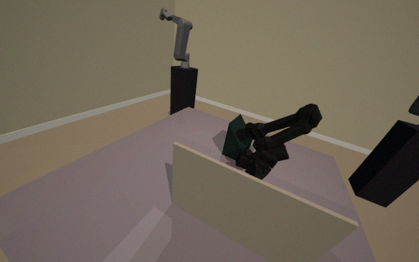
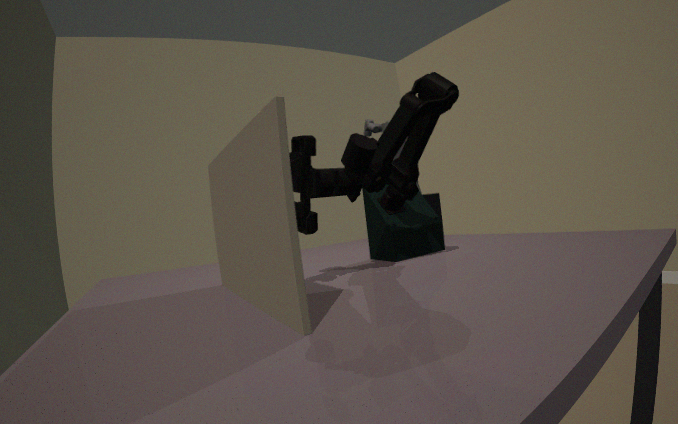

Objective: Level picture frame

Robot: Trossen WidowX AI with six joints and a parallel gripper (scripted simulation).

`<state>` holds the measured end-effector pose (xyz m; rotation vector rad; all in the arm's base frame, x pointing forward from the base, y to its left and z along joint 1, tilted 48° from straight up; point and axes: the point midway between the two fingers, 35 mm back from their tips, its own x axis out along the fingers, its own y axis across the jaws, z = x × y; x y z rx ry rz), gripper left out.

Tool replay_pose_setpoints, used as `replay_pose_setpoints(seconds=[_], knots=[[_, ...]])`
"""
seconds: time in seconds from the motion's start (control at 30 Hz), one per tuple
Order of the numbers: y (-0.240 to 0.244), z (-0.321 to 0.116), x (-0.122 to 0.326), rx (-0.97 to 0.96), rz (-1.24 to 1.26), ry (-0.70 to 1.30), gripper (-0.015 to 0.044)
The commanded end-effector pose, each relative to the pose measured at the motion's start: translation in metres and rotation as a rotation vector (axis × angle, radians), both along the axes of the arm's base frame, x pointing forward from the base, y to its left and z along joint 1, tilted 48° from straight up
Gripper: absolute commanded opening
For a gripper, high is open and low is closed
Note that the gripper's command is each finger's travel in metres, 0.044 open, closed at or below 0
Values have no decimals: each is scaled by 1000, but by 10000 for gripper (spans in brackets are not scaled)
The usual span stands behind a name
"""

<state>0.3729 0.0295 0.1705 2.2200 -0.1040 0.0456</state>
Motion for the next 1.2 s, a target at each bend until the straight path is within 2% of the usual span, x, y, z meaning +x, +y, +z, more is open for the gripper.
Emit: replay_pose_setpoints(seconds=[0.0, 1.17], knots=[[1, 0, 9, 3, 4, 2, 260], [0, 0, 19, 3, 4, 1, 260]])
